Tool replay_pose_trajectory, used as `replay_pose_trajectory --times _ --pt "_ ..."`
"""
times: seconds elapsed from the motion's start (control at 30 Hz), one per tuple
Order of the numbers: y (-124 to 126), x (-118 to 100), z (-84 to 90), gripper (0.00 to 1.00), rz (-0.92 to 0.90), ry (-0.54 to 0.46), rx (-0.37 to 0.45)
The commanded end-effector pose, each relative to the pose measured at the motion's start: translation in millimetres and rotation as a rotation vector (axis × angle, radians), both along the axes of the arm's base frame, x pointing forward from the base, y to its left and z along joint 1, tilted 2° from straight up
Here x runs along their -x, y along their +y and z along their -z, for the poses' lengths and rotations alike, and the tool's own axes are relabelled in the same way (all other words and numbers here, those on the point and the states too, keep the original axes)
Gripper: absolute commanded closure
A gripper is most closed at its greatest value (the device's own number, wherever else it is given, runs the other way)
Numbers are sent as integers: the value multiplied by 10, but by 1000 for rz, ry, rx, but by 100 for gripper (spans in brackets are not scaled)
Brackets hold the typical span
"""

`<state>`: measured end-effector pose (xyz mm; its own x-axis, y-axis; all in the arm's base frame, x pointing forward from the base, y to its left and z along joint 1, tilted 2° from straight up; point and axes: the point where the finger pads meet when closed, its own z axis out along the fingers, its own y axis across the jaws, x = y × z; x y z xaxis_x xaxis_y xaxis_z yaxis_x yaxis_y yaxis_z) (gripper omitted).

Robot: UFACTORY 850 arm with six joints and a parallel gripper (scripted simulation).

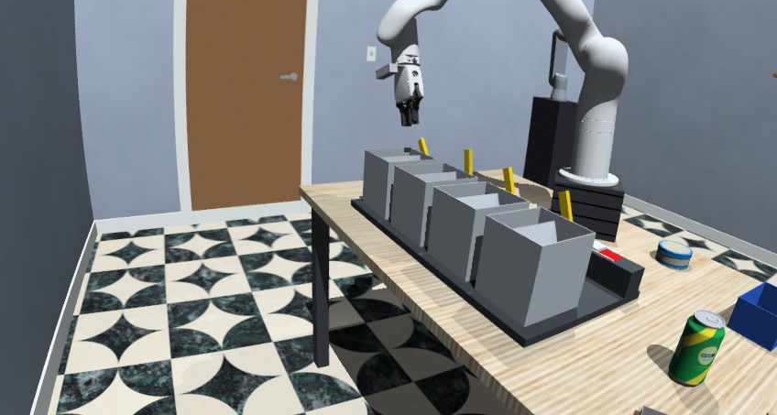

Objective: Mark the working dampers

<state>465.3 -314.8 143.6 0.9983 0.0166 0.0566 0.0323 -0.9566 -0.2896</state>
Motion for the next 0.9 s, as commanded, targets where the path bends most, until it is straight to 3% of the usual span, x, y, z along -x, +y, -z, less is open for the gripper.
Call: replay_pose_trajectory --times 0.0,0.07,0.27,0.87 --pt "153 -172 -73 61 13 12 121" --pt "297 -313 -146 61 16 8 201" --pt "480 -491 -235 61 21 21 319" --pt "494 -507 -243 61 21 21 328"
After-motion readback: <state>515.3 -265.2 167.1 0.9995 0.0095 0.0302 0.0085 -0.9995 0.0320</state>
